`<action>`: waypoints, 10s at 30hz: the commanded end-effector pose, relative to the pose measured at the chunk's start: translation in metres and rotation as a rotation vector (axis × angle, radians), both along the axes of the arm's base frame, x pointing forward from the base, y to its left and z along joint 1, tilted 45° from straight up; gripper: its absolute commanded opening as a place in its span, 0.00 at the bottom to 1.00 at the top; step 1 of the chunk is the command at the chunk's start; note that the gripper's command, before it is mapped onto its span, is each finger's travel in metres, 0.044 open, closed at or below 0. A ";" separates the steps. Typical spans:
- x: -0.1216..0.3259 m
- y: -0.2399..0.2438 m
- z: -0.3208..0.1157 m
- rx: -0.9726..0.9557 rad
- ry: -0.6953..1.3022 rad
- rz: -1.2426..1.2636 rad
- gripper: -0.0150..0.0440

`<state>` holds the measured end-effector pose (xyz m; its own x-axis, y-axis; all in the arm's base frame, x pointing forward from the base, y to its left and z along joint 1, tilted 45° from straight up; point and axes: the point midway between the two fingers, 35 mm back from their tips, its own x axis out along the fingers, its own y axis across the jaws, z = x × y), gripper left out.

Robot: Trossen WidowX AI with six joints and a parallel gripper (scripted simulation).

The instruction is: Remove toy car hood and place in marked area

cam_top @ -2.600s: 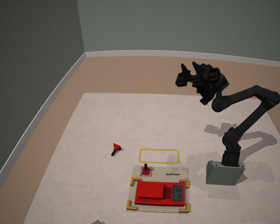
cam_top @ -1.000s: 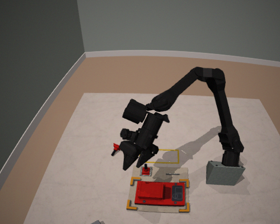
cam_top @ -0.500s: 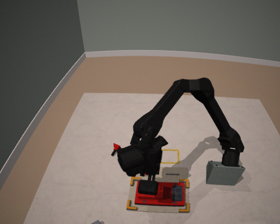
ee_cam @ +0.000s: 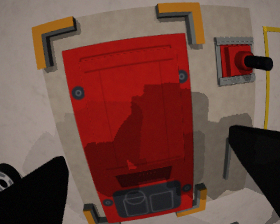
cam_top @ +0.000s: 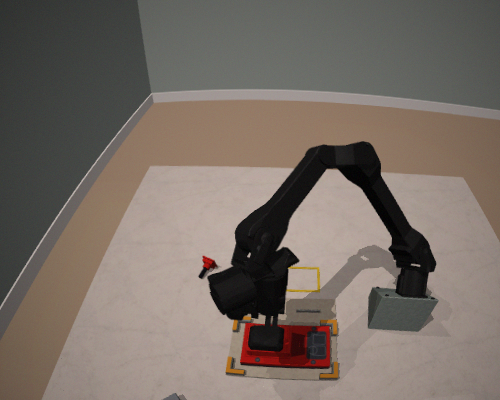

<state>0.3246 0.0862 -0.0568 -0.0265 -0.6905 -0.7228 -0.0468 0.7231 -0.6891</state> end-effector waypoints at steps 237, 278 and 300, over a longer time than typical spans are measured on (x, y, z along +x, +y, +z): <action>0.001 -0.118 0.125 0.003 0.006 0.004 0.25; -0.011 -0.159 0.143 -0.008 0.004 0.001 0.25; -0.011 -0.168 0.133 -0.007 0.003 0.001 0.25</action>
